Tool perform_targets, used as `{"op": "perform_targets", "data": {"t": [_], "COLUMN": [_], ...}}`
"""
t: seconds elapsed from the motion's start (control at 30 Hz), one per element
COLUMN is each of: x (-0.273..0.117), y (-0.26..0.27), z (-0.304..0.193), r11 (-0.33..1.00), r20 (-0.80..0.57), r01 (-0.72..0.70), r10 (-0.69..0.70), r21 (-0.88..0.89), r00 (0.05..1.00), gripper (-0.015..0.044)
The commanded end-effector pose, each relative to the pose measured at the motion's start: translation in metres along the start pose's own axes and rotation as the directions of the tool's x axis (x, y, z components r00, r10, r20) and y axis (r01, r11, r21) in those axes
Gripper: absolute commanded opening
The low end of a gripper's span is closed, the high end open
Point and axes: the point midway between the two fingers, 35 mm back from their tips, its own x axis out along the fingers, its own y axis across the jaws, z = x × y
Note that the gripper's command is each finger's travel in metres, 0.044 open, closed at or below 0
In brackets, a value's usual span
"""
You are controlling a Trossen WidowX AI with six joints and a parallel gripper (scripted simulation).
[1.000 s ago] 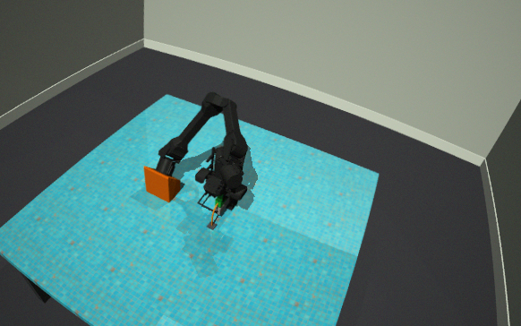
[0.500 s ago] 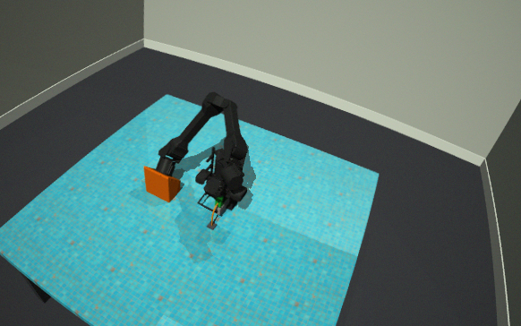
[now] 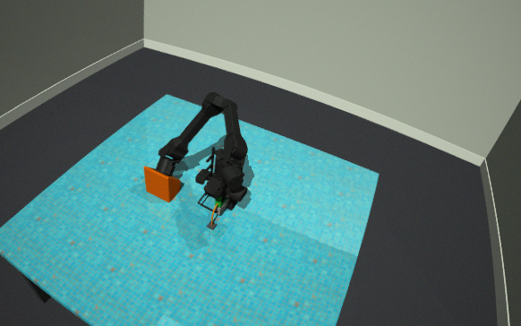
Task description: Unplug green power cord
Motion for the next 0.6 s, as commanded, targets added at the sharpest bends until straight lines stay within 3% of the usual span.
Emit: {"op": "perform_targets", "data": {"t": [0.0,0.57], "x": [-0.001,-0.003], "y": [0.001,0.002], "z": [0.004,0.031], "r11": [1.0,1.0], "r20": [0.002,0.004], "r01": [-0.002,-0.003], "r10": [0.002,0.003], "r21": [-0.001,0.001], "r00": [1.0,1.0], "gripper": [0.0,0.0]}}
